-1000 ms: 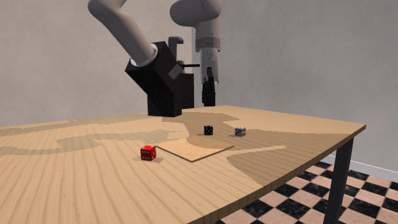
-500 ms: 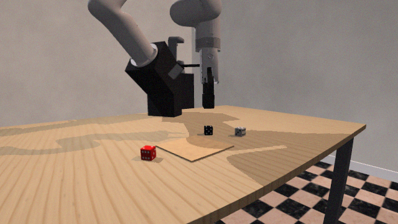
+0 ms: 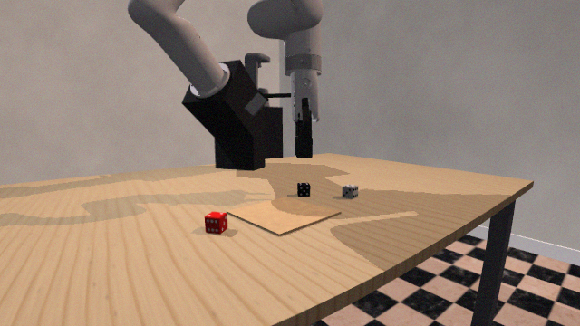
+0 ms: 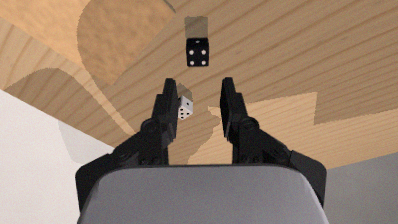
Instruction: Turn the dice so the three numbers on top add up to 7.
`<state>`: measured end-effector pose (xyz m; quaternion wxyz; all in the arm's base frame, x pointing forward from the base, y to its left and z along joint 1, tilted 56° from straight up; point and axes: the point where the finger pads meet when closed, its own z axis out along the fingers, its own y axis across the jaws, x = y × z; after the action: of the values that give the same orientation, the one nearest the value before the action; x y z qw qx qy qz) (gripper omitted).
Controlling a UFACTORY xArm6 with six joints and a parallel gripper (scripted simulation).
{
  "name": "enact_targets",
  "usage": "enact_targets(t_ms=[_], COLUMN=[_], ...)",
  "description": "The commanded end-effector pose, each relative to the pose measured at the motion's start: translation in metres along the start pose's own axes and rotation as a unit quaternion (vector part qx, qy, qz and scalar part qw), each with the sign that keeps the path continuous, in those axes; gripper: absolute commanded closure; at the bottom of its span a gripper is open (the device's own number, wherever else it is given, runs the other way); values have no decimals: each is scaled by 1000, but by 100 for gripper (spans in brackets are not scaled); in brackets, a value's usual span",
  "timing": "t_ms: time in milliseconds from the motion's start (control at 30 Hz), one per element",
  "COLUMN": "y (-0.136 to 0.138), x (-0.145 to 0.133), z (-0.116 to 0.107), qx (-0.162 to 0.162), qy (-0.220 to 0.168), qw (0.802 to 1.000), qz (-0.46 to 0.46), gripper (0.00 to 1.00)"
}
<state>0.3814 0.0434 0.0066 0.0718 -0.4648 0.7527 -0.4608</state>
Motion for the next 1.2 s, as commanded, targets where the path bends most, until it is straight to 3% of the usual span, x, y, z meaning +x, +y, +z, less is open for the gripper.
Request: enact_targets(t_ms=[0, 800, 1167], y=[0, 0, -1], x=[-1, -1, -1], z=[-1, 8, 23], qx=[0, 0, 0], qy=[-1, -1, -1], qw=[1000, 1000, 1000], qz=[0, 0, 0], gripper=[58, 58, 58])
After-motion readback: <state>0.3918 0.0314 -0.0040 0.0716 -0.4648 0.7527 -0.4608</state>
